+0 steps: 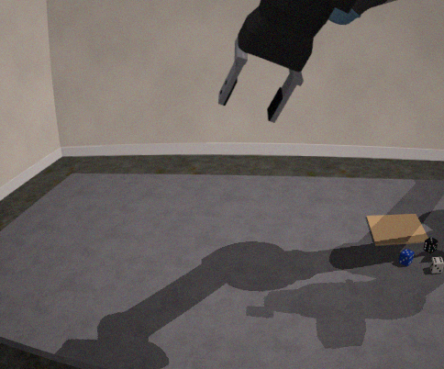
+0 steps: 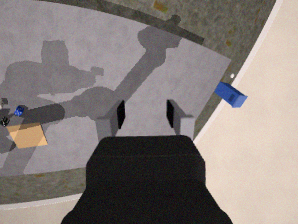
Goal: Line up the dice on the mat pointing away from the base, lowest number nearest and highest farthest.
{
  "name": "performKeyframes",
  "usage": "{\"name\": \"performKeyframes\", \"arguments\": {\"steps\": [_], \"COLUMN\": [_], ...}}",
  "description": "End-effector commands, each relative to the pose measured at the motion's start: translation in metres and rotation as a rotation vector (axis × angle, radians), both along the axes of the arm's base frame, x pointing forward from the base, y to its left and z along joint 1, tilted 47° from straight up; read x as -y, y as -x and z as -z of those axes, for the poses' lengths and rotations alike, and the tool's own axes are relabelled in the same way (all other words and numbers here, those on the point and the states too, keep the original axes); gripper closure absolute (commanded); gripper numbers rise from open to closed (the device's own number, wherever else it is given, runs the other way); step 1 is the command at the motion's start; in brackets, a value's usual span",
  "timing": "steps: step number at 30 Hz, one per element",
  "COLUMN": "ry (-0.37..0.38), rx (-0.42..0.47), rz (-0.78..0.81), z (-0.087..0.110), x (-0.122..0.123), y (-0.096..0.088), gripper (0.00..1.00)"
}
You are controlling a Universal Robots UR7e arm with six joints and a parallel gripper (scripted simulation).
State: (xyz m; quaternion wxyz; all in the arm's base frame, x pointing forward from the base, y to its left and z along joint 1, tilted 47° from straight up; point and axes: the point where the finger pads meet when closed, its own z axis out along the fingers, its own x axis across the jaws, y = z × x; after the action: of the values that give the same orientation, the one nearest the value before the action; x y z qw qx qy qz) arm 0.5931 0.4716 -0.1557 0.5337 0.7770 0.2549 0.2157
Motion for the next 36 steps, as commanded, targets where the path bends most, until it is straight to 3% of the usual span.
{"name": "performKeyframes", "arguments": {"steps": [1, 21, 36], "ry": [-0.001, -0.001, 0.008], "rx": [0.001, 0.000, -0.041], "rz": [-0.001, 0.000, 0.017], "z": [-0.001, -0.001, -0.004], "x": [-0.001, 0.000, 0.026], "y": [0.000, 0.000, 0.000], "gripper": [0.00, 0.00, 0.00]}}
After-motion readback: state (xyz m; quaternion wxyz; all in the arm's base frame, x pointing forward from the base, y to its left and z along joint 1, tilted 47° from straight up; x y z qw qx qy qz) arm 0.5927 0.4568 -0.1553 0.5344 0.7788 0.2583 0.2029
